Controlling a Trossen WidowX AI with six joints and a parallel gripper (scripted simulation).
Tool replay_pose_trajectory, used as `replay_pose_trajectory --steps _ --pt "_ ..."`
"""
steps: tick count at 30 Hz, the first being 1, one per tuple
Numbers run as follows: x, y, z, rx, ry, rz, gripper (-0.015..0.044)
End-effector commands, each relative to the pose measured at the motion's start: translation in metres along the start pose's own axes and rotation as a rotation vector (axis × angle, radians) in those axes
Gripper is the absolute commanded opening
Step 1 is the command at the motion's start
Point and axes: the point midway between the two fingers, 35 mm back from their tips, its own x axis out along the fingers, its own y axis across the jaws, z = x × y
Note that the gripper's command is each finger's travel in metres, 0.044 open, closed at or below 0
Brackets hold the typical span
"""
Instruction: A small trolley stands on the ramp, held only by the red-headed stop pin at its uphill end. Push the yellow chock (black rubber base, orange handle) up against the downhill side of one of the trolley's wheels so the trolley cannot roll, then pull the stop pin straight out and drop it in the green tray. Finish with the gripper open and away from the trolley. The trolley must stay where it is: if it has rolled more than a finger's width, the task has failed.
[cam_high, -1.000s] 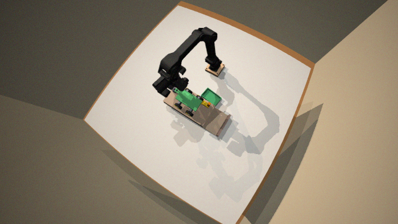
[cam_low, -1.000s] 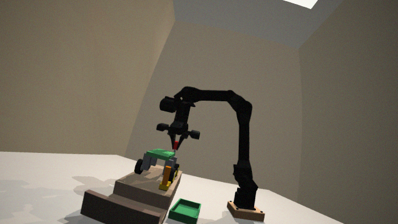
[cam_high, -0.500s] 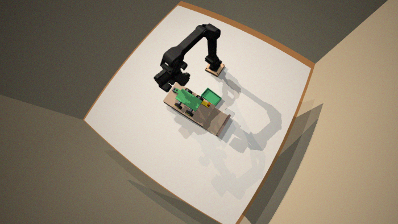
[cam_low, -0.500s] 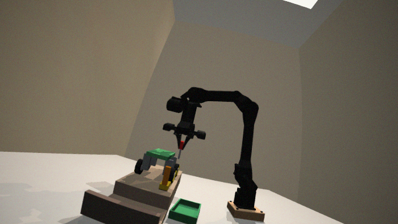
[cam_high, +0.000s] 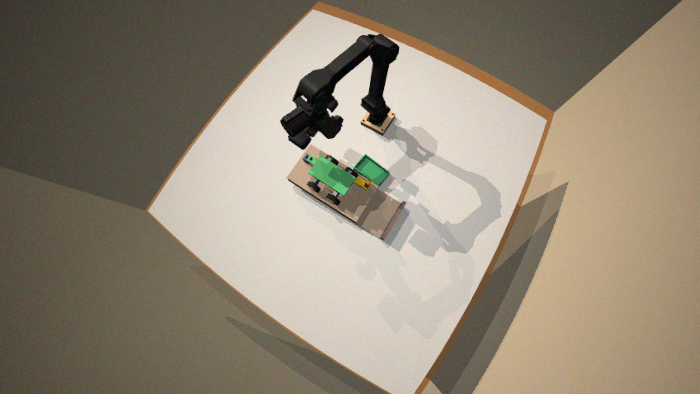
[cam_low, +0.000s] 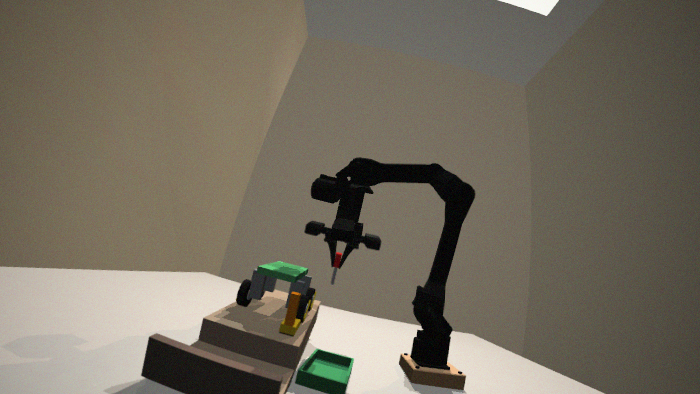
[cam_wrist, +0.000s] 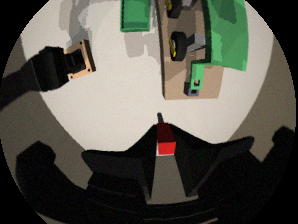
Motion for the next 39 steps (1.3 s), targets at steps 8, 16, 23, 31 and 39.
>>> replay_pose_trajectory --steps 8,16,23,31,39 --pt "0.002 0.01 0.013 -0.005 -0.007 0.007 0.0" --pt "-0.004 0.007 0.04 -0.005 -0.01 0.007 0.0" --pt "-0.008 0.006 0.064 -0.005 -0.013 0.007 0.0" --pt "-0.013 0.005 0.091 -0.005 -0.016 0.007 0.0" --pt "-0.016 0.005 0.119 -0.005 -0.019 0.007 0.0"
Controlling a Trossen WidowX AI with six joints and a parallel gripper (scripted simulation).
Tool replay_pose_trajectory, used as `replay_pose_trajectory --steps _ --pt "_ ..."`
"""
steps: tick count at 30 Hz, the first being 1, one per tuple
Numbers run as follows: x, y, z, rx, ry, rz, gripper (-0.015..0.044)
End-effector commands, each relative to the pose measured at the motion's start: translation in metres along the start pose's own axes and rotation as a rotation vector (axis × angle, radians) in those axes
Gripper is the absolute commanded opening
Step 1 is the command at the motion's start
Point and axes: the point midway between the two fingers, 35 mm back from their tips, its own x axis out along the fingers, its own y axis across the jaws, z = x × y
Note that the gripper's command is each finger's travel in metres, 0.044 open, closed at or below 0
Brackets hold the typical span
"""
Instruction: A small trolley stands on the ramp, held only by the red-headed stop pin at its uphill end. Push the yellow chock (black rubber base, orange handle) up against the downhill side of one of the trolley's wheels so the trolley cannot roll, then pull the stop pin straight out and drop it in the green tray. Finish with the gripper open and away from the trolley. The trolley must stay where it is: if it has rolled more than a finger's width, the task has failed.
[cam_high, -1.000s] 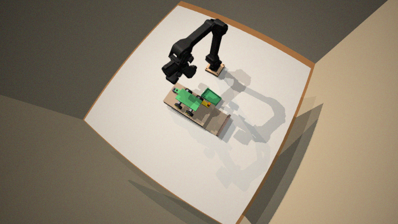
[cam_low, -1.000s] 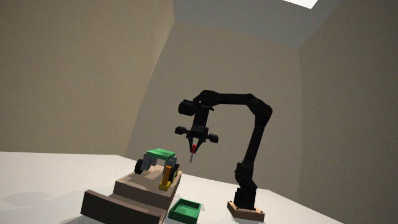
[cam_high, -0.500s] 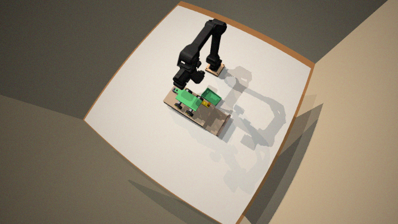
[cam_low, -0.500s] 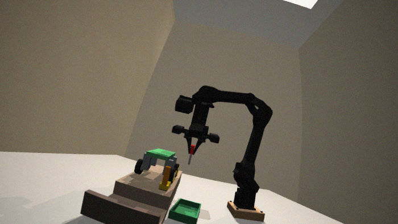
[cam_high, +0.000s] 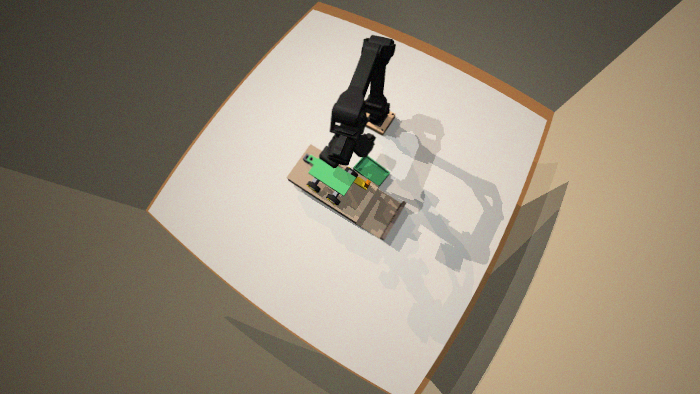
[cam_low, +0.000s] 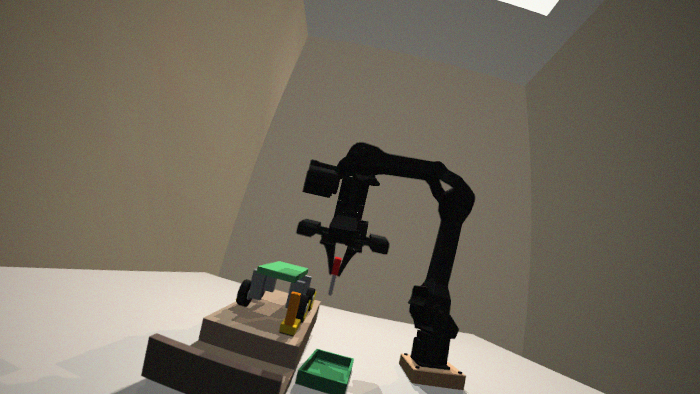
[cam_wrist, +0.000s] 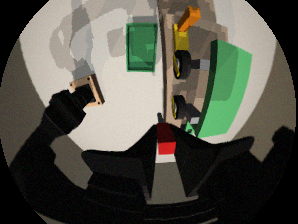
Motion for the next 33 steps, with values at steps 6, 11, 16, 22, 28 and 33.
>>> replay_pose_trajectory --steps 6,11,16,22,28,33 --pt "-0.002 0.002 0.034 0.001 -0.001 0.006 0.0" --pt "-0.003 0.003 0.054 0.001 -0.003 0.007 0.0" --pt "-0.004 0.005 0.073 0.001 -0.005 0.007 0.0" --pt "-0.006 0.007 0.097 0.001 -0.008 0.007 0.0" --pt "-0.008 0.008 0.111 0.001 -0.009 0.007 0.0" --pt "-0.007 0.009 0.111 -0.068 -0.023 0.004 0.0"
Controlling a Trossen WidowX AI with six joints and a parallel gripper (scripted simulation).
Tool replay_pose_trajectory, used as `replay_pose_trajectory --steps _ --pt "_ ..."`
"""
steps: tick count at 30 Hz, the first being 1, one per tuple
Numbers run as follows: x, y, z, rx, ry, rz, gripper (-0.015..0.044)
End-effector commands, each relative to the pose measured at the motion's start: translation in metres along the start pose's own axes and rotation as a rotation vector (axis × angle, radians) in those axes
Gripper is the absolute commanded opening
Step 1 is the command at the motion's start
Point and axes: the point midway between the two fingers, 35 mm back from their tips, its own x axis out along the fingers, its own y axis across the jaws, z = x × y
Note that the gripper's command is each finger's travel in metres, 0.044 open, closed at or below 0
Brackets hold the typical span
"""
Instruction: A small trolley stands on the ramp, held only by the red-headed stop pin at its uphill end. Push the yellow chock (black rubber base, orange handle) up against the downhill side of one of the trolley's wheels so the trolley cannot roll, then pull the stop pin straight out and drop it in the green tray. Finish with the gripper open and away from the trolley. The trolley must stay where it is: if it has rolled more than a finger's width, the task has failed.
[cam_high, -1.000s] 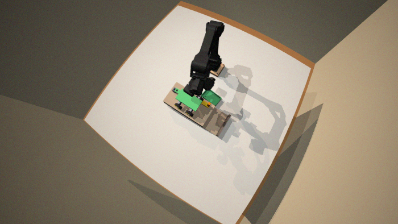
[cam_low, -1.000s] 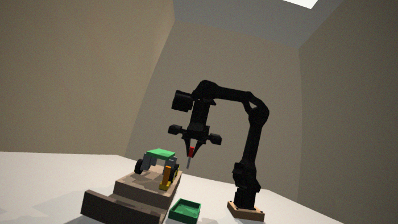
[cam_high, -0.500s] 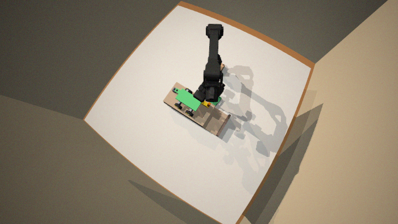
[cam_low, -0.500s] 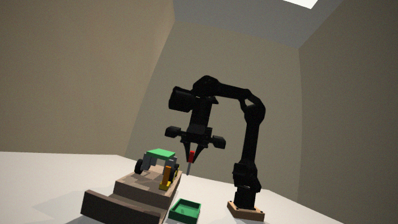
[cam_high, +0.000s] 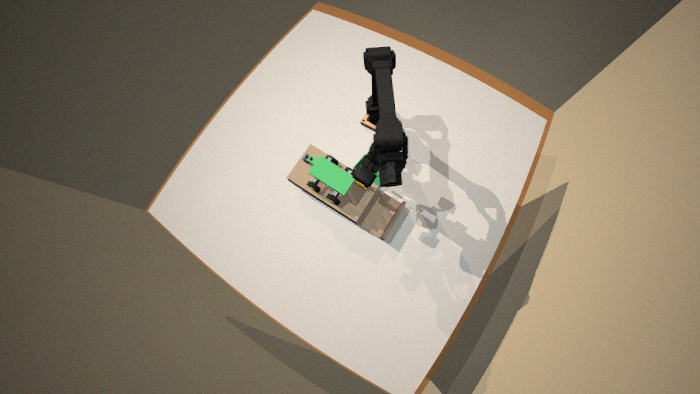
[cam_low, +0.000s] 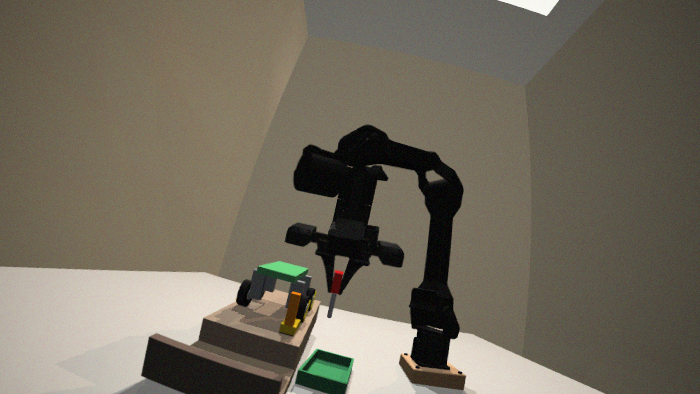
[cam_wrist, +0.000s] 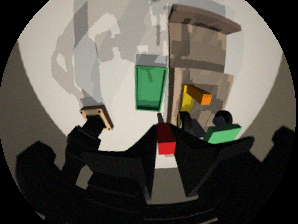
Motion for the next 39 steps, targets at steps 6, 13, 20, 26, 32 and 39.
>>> replay_pose_trajectory --steps 6,13,20,26,32,39 --pt "-0.0013 -0.0003 0.0001 -0.225 -0.052 -0.02 0.0" --pt "-0.0008 0.0001 -0.0015 -0.436 -0.092 -0.039 0.0" --pt "-0.0004 0.0001 -0.0031 -0.646 -0.131 -0.061 0.0" --pt "-0.0001 0.0 -0.0043 -0.825 -0.161 -0.084 0.0" --pt "0.0001 -0.0002 -0.0055 -1.003 -0.189 -0.116 0.0" --pt "0.0 -0.0005 -0.0069 -1.211 -0.216 -0.163 0.0"
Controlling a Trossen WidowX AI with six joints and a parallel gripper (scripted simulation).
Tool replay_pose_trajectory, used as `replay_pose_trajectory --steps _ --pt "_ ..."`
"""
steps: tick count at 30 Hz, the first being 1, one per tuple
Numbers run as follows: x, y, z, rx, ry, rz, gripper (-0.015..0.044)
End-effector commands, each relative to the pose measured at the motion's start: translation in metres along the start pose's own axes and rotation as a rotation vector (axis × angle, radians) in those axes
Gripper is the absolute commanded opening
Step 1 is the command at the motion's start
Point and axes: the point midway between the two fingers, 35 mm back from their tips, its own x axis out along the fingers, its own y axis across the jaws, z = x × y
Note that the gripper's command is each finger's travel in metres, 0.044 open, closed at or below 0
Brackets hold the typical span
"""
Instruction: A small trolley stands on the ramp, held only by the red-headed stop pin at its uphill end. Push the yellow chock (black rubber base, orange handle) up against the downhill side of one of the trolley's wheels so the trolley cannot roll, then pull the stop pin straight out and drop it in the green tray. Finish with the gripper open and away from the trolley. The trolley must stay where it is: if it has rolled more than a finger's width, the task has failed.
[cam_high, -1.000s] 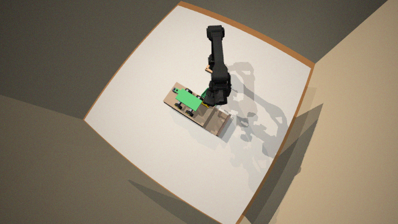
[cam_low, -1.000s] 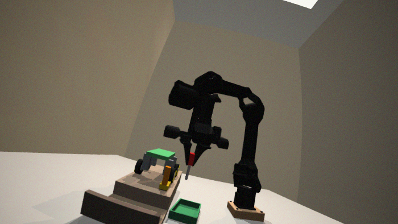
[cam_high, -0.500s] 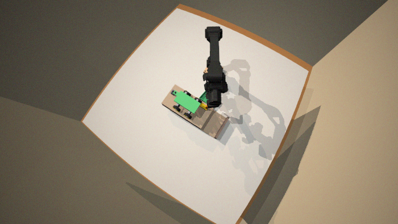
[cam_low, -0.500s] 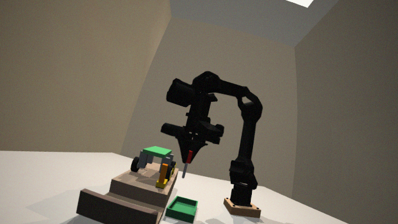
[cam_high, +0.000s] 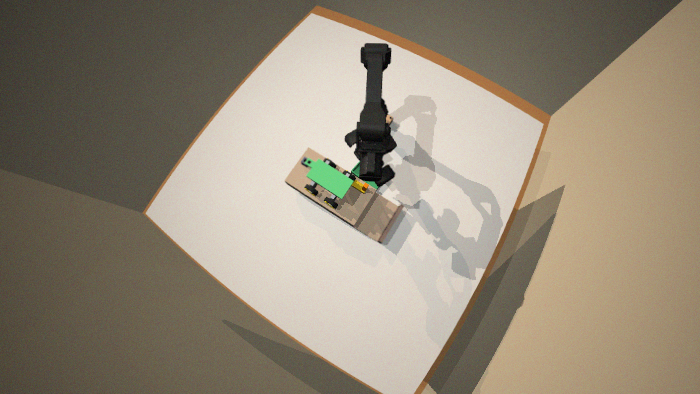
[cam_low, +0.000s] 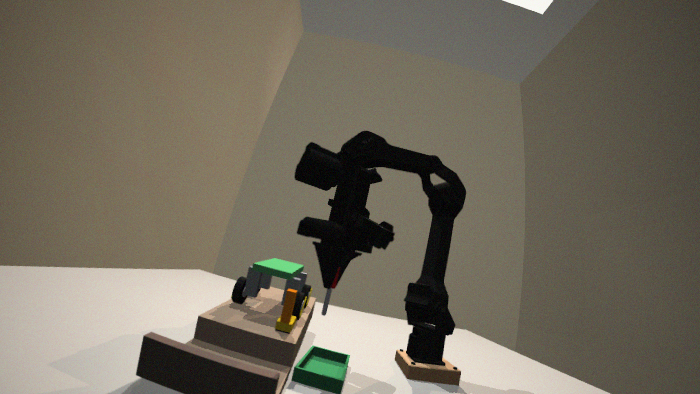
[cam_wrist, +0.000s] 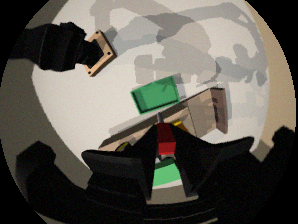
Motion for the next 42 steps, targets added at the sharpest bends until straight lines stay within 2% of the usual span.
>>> replay_pose_trajectory --steps 1,7,28,37,42 --pt "0.002 0.002 0.001 -0.119 -0.016 -0.019 0.0" --pt "0.001 0.003 0.0 -0.279 -0.022 -0.051 0.0" --pt "0.022 0.009 0.018 -0.284 -0.026 -0.054 0.0" --pt "0.04 0.002 0.019 -0.281 -0.047 -0.199 0.0" --pt "0.054 -0.007 0.02 -0.281 -0.048 -0.222 0.0"
